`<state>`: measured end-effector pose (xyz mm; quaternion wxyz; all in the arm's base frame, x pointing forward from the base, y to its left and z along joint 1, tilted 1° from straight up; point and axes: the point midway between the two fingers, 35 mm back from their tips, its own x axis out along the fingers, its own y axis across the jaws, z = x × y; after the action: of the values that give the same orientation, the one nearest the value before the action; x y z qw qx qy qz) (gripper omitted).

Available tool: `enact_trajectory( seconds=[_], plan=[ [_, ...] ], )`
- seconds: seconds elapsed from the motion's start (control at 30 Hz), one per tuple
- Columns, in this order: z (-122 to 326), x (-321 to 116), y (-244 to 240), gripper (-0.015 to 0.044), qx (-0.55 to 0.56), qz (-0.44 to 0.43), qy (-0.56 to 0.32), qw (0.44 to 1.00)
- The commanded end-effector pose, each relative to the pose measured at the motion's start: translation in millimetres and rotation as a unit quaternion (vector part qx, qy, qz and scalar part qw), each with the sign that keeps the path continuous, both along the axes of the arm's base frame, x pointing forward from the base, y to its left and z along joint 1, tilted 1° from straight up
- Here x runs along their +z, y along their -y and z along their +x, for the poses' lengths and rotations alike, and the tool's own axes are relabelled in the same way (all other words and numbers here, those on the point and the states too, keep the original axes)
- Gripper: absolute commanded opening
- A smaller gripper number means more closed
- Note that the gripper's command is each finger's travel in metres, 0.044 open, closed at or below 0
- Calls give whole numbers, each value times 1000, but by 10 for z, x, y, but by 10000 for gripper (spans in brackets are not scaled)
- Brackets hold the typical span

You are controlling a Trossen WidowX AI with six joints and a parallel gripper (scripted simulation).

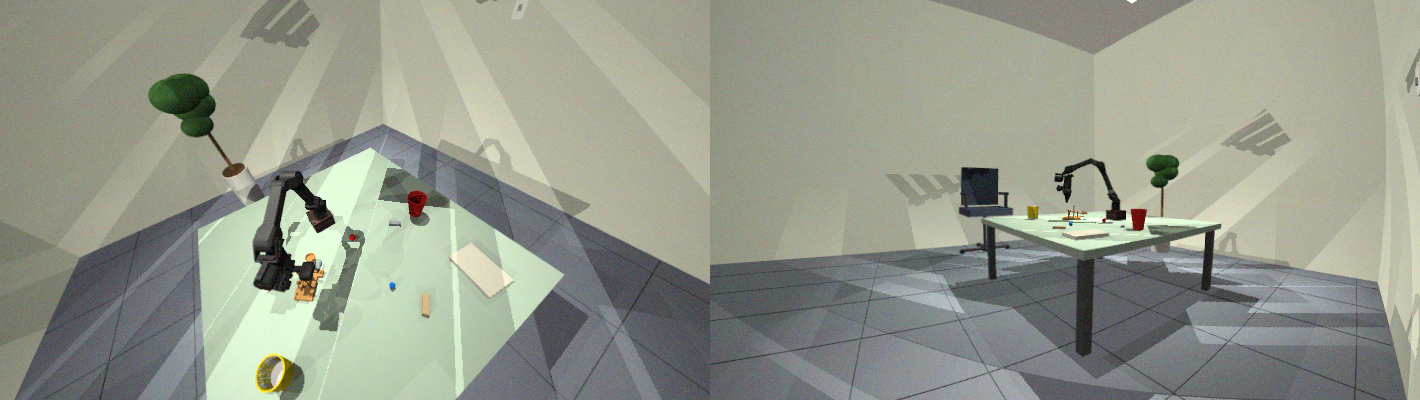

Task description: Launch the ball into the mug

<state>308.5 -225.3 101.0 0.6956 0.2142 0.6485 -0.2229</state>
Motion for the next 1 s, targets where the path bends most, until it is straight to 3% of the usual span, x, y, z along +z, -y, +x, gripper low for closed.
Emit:
enact_trajectory(
  seconds=[0.0, 0.17, 0.33, 0.97],
  plan=[
    [-18, -96, -14, 440, 0, 8, -11, 1000],
    [-65, 44, -46, 440, 0, 8, -11, 1000],
    [-46, -400, -37, 440, 0, 8, -11, 1000],
    [-32, -610, -30, 440, 0, 8, -11, 1000]
  ],
)
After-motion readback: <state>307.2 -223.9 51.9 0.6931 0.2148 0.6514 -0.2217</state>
